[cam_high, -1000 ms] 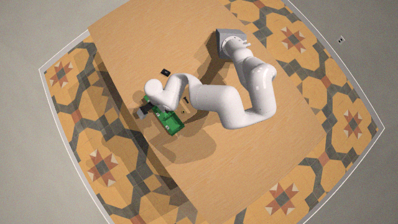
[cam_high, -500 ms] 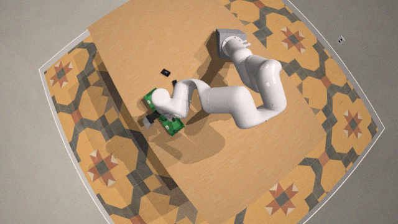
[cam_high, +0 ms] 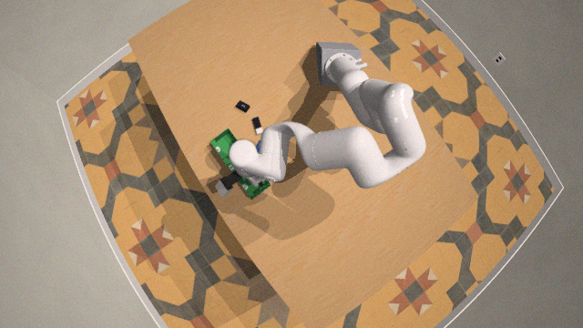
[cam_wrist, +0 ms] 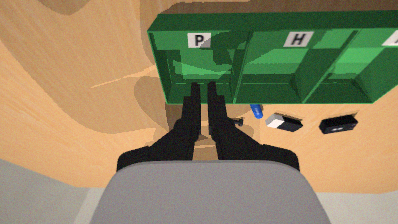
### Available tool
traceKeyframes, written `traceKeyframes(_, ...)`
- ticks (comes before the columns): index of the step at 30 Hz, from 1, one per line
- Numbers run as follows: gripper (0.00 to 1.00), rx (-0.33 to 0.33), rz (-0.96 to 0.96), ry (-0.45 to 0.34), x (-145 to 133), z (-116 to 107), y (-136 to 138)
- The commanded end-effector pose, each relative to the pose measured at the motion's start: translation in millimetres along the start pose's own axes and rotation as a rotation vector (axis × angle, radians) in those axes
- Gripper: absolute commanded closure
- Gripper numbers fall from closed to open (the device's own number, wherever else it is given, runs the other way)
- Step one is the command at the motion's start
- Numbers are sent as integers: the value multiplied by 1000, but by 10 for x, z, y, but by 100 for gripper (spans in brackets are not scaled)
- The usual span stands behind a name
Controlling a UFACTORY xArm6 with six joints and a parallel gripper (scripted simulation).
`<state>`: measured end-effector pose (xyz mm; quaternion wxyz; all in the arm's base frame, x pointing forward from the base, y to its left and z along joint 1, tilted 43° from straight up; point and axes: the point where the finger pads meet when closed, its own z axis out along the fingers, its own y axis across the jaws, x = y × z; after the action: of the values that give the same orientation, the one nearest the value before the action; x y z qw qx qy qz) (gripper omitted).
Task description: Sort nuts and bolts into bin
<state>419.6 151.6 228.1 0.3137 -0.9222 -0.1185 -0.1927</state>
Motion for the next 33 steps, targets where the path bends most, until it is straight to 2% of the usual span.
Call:
traceKeyframes(1,93,0,-2,3,16,108,-5)
traceKeyframes(17,93,0,-1,3,16,482,-5)
traceKeyframes(33,93,0,-1,3,16,490,-5)
